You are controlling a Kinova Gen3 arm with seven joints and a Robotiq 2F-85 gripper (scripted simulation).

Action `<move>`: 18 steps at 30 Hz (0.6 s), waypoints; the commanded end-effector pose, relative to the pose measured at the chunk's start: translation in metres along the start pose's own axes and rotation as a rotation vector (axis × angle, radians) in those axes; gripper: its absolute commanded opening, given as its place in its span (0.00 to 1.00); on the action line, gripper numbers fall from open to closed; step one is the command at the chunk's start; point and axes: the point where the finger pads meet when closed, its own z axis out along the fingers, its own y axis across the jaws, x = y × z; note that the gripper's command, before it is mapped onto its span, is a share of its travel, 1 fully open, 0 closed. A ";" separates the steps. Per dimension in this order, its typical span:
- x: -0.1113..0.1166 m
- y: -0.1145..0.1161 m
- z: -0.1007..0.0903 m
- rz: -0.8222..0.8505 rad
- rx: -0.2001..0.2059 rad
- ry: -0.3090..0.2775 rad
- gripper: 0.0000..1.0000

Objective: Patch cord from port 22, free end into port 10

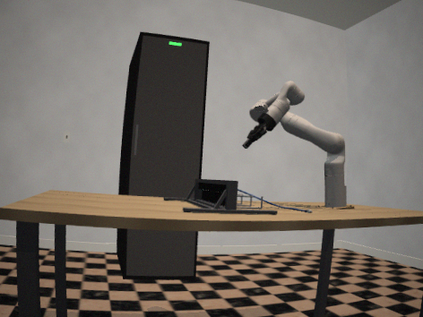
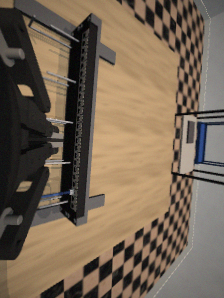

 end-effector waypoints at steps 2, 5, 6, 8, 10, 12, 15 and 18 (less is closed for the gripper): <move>0.000 -0.011 -0.002 -0.053 0.011 -0.006 0.00; 0.000 -0.013 -0.002 -0.066 0.013 -0.008 0.00; -0.001 -0.016 -0.003 -0.080 0.015 -0.011 0.00; -0.002 -0.021 -0.003 -0.112 0.020 -0.016 0.00; -0.003 -0.028 -0.004 -0.148 0.025 -0.022 0.00; -0.005 -0.035 -0.004 -0.189 0.031 -0.030 0.00; -0.008 -0.047 -0.004 -0.257 0.041 -0.043 0.00; -0.014 -0.060 -0.004 -0.334 0.052 -0.061 0.00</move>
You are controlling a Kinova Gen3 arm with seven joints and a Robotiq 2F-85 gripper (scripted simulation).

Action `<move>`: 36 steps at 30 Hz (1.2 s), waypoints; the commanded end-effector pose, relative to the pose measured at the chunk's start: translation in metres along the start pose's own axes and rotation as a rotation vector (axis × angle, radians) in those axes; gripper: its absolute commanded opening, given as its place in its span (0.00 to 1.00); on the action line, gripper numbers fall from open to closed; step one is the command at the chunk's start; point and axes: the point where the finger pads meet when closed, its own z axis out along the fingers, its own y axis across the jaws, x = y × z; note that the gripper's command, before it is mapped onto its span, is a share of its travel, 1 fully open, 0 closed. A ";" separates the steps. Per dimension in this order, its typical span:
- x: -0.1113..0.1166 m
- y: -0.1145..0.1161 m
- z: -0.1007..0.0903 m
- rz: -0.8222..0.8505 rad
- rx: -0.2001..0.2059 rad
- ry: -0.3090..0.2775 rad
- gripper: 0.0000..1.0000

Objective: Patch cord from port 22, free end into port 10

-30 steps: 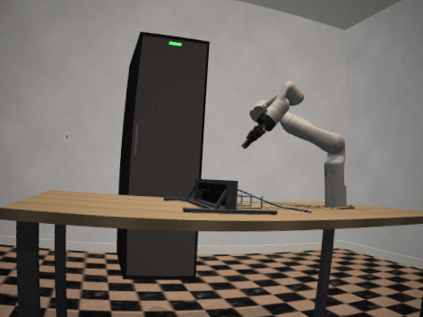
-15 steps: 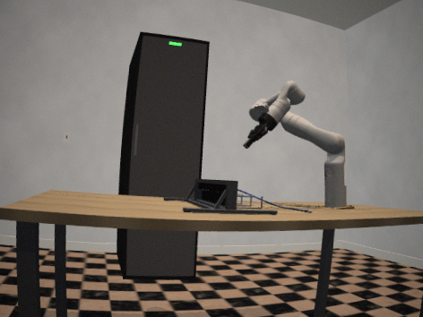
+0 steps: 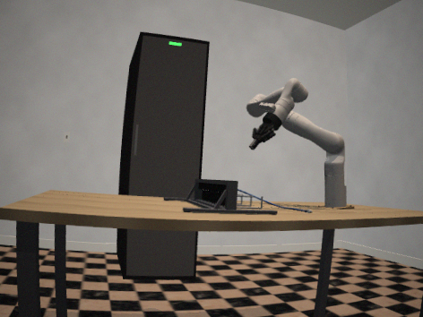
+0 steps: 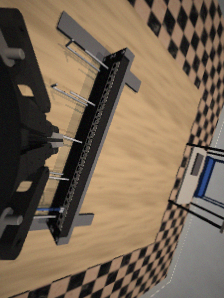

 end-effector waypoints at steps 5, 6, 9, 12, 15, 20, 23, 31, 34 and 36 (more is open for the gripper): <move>-0.001 -0.033 0.001 -0.155 0.030 -0.032 0.00; -0.002 -0.038 0.001 -0.184 0.035 -0.040 0.00; -0.007 -0.054 0.004 -0.276 0.052 -0.067 0.00; -0.014 -0.071 0.007 -0.370 0.072 -0.098 0.00; -0.024 -0.088 0.010 -0.466 0.096 -0.132 0.00; -0.038 -0.110 0.016 -0.592 0.135 -0.181 0.00; -0.047 -0.121 0.019 -0.653 0.157 -0.206 0.00; -0.082 -0.160 0.027 -0.873 0.263 -0.301 0.00; -0.095 -0.173 0.029 -0.942 0.307 -0.332 0.00; -0.103 -0.180 0.030 -0.984 0.336 -0.350 0.00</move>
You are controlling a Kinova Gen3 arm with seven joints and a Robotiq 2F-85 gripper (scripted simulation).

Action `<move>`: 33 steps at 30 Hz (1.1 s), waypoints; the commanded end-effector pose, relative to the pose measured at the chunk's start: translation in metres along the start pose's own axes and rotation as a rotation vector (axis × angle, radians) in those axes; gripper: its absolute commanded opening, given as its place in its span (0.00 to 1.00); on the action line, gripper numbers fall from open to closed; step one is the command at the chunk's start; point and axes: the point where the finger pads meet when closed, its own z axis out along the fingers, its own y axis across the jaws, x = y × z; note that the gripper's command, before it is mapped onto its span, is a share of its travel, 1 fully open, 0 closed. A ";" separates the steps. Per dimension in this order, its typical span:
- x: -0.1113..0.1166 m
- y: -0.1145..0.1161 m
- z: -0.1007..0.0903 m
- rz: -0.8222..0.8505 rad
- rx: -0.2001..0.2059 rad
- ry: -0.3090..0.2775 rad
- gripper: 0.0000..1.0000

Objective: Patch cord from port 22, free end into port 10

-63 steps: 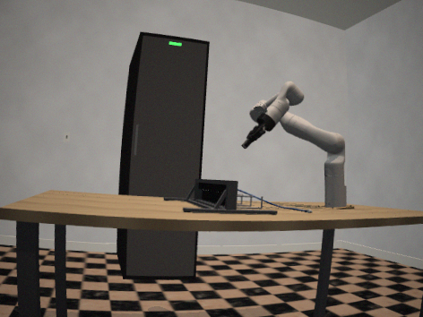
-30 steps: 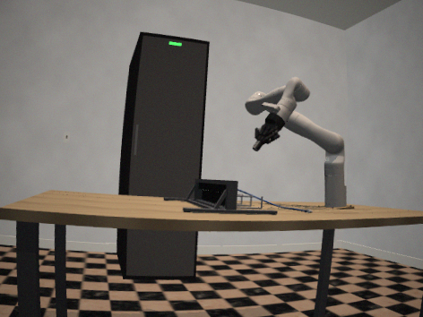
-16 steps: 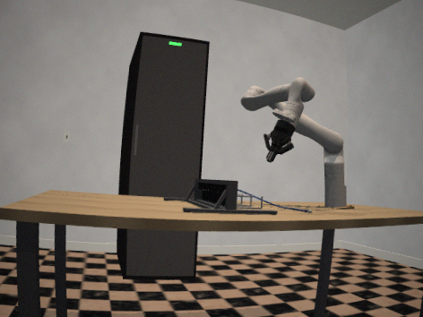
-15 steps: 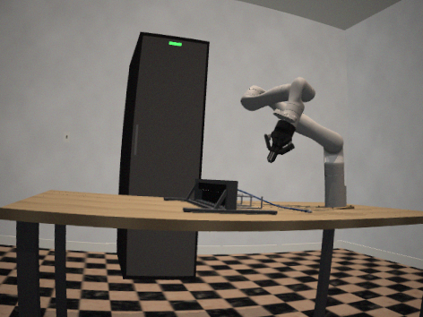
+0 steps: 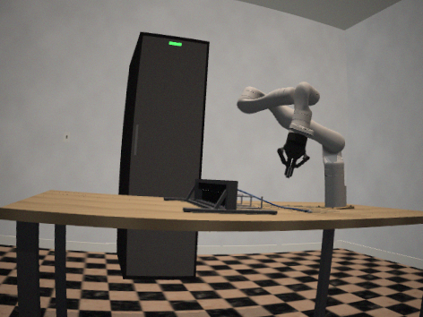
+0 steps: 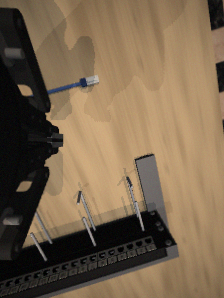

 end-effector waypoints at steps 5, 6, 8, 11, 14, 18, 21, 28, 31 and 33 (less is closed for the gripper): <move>0.013 -0.033 0.012 -0.128 0.088 -0.019 0.00; 0.013 -0.037 0.014 -0.146 0.101 -0.022 0.00; 0.014 -0.045 0.017 -0.179 0.124 -0.028 0.00; 0.016 -0.055 0.020 -0.222 0.155 -0.033 0.00; 0.017 -0.063 0.023 -0.256 0.181 -0.036 0.00; 0.018 -0.070 0.024 -0.282 0.200 -0.037 0.00; 0.018 -0.073 0.025 -0.295 0.210 -0.038 0.00; 0.019 -0.078 0.026 -0.317 0.227 -0.038 0.00; 0.019 -0.079 0.026 -0.319 0.229 -0.038 0.00; 0.019 -0.079 0.026 -0.319 0.229 -0.038 0.00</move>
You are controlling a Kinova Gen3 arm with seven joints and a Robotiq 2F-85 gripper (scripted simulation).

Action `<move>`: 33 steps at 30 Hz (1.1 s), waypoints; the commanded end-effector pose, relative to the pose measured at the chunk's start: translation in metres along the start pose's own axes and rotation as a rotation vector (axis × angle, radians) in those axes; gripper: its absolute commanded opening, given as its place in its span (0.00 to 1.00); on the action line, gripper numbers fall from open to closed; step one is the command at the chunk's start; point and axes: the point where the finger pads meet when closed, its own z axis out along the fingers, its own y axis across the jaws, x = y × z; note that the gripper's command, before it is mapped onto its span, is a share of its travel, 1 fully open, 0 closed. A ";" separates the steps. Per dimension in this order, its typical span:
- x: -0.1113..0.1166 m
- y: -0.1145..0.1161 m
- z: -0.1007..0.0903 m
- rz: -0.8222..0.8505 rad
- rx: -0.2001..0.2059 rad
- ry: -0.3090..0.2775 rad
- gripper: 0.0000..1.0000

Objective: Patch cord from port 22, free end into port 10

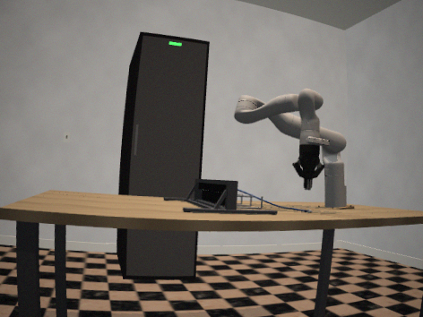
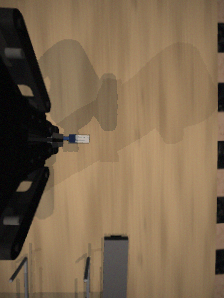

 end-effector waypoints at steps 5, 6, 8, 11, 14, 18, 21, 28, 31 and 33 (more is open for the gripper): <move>0.001 -0.002 0.001 -0.008 0.010 -0.004 0.00; 0.000 -0.002 0.001 -0.008 0.010 -0.004 0.00; 0.000 -0.002 0.001 -0.008 0.011 -0.005 0.00; 0.000 -0.003 0.001 -0.008 0.012 -0.006 0.00; -0.001 -0.003 0.001 -0.008 0.013 -0.007 0.00; -0.001 -0.003 0.001 -0.008 0.013 -0.008 0.00; -0.001 -0.003 0.001 -0.008 0.013 -0.008 0.00; -0.002 -0.003 0.000 -0.008 0.013 -0.009 0.00; -0.002 -0.003 0.000 -0.007 0.013 -0.010 0.00; -0.002 -0.003 0.000 -0.007 0.012 -0.010 0.00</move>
